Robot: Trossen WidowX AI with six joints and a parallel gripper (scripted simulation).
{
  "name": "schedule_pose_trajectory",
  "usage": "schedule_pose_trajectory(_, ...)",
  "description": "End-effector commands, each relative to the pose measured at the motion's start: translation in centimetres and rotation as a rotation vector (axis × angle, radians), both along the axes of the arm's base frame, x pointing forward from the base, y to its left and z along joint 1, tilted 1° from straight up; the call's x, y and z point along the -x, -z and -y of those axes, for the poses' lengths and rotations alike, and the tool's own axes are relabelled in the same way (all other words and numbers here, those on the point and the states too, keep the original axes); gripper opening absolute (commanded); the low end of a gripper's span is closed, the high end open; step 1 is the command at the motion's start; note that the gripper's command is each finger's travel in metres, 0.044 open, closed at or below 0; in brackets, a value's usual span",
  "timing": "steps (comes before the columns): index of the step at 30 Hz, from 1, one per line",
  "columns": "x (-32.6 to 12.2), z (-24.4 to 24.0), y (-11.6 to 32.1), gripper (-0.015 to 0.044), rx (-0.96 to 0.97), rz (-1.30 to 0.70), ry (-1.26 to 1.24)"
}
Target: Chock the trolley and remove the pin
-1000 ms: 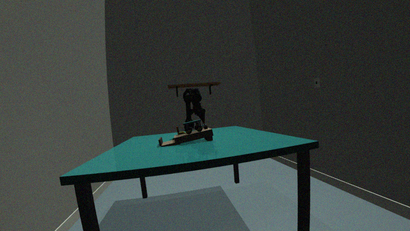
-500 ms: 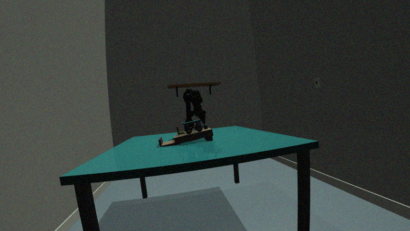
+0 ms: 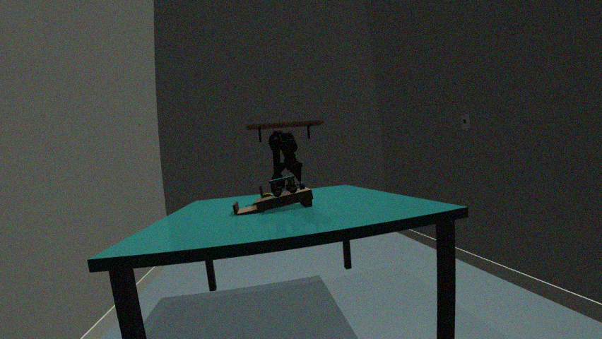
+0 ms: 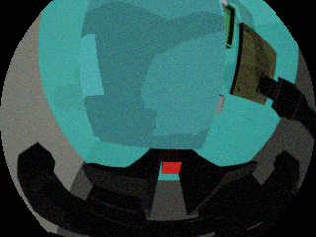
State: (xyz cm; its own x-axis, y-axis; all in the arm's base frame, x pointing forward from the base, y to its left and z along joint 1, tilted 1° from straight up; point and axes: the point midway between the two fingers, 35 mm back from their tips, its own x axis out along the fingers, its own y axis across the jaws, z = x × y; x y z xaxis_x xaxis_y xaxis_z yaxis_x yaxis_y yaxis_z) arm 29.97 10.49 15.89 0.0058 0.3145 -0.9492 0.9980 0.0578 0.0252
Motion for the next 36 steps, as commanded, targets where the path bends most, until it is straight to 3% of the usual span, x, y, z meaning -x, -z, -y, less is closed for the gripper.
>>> schedule_pose_trajectory(1,0.0,0.1,-0.4,0.0,-0.001,0.0,0.002)
schedule_pose_trajectory(36,0.2,0.6,-2.5,0.0,-0.001,-0.003,0.003)
